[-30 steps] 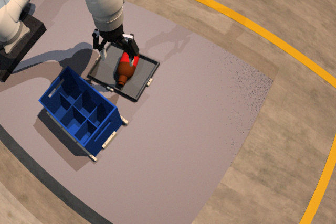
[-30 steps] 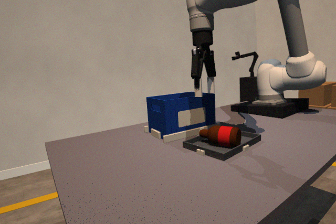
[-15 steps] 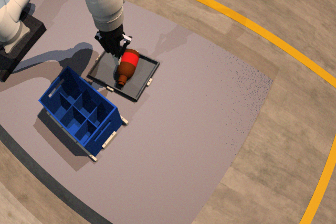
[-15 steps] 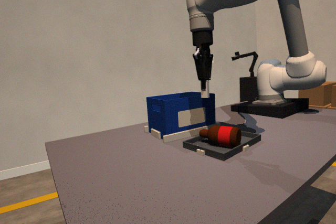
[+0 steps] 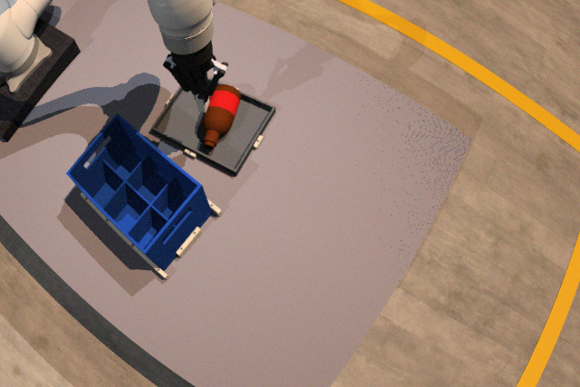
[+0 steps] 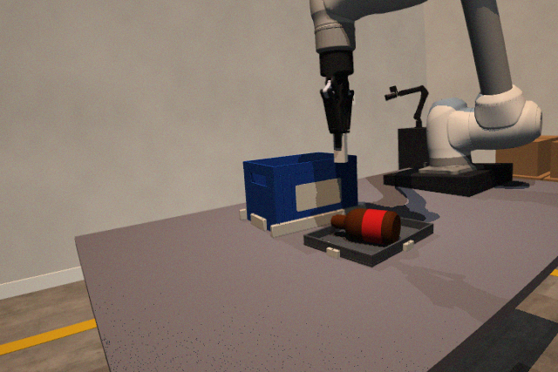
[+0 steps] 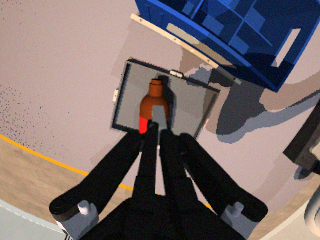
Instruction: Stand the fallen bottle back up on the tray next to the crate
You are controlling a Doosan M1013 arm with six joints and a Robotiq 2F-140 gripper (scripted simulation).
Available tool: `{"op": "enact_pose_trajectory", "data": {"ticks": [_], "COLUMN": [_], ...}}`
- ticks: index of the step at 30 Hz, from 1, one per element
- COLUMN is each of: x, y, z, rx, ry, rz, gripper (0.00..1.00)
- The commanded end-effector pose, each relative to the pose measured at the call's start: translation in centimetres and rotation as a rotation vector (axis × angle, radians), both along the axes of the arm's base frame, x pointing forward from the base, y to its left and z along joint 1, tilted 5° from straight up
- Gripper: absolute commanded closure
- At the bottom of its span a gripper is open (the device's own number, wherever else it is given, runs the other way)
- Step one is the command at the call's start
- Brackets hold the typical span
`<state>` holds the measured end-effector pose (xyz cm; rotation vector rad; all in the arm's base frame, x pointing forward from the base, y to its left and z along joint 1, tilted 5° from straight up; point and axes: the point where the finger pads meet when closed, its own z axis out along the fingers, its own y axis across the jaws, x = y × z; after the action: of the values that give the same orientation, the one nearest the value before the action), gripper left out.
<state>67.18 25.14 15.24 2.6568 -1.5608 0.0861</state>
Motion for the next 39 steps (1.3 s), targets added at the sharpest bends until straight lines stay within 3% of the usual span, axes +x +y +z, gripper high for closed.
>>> {"op": "enact_pose_trajectory", "data": {"ticks": [1, 9, 10, 39], "x": [0.00, 0.00, 0.00, 0.00], "y": [0.00, 0.00, 0.00, 0.00], "z": [0.01, 0.01, 0.01, 0.01], "rx": [0.000, 0.000, 0.000, 0.000], "ry": [0.000, 0.000, 0.000, 0.000], "rz": [0.000, 0.000, 0.000, 0.000], "gripper": [0.90, 0.90, 0.56, 0.56]}}
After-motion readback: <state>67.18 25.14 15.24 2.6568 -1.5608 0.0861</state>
